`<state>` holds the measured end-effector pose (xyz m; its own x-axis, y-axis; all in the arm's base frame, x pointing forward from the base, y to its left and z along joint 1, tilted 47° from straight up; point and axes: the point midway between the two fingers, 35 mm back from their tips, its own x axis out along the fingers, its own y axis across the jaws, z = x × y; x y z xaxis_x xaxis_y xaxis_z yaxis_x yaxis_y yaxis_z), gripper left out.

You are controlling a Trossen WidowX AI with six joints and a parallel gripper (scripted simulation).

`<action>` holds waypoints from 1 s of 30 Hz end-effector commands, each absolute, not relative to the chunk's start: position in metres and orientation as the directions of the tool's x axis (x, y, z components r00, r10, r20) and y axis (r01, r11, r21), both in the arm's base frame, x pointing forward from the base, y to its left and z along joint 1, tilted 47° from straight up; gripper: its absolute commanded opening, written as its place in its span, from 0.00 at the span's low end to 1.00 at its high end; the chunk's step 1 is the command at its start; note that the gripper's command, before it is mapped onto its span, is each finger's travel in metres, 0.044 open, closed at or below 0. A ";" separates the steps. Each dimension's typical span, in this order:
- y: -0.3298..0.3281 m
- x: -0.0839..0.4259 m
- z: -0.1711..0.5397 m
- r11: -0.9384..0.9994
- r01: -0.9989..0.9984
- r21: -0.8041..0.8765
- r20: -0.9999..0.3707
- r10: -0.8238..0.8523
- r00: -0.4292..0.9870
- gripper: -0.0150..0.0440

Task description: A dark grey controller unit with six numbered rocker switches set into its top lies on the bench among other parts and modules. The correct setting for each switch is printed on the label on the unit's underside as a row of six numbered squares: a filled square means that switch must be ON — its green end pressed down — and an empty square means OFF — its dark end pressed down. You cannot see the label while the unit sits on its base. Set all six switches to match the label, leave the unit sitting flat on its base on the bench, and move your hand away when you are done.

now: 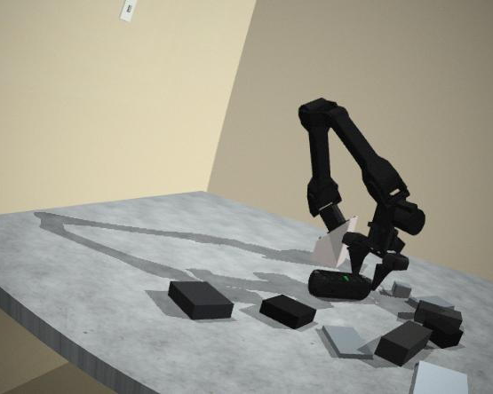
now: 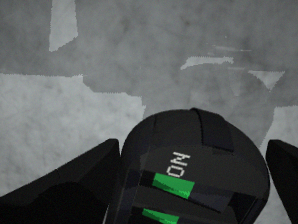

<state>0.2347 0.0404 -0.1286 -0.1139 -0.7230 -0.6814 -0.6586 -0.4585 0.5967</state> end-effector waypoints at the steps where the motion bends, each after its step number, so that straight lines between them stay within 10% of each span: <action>1: 0.042 0.239 -0.130 -0.465 -0.665 0.584 -0.687 -0.720 -0.100 0.25; 8: 0.042 0.239 -0.130 -0.465 -0.665 0.584 -0.687 -0.720 -0.100 0.25; 24: 0.069 0.240 -0.103 -0.466 -0.664 0.585 -0.688 -0.718 -0.102 0.97; 30: 0.077 0.240 -0.095 -0.467 -0.664 0.584 -0.688 -0.718 -0.100 1.00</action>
